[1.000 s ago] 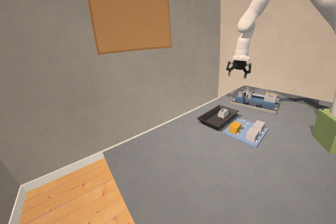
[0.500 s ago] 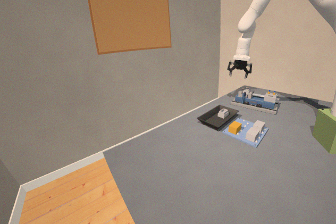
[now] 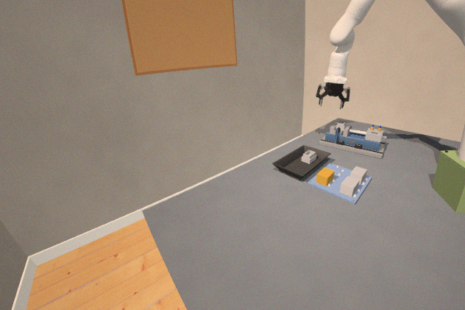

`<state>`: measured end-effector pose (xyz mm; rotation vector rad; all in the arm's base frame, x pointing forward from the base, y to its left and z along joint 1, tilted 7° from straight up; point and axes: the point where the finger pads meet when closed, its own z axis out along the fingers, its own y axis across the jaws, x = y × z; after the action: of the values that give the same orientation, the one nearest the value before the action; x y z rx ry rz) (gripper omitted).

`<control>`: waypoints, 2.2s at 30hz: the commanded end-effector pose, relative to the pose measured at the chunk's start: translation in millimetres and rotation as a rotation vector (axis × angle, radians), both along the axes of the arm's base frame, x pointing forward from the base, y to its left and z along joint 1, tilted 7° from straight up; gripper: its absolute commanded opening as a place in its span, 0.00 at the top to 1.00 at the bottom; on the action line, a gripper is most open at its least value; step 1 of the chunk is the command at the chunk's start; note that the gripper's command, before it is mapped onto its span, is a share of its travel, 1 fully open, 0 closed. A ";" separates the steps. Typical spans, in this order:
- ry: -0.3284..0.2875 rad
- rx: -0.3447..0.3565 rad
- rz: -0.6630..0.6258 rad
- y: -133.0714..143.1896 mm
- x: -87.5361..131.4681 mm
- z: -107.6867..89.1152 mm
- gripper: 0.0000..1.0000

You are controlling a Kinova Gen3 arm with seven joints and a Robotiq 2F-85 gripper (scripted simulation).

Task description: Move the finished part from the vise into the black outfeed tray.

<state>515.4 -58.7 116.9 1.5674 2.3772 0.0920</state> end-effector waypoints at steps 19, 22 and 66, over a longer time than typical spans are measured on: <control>0.016 0.024 -0.022 -14.1 -1.0 -2.5 0.00; 0.024 0.037 -0.030 -19.5 -1.7 -3.7 0.00; 0.077 0.092 -0.080 -52.2 -4.6 -12.9 0.00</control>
<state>510.8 -105.9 104.1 1.7260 2.4042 0.1293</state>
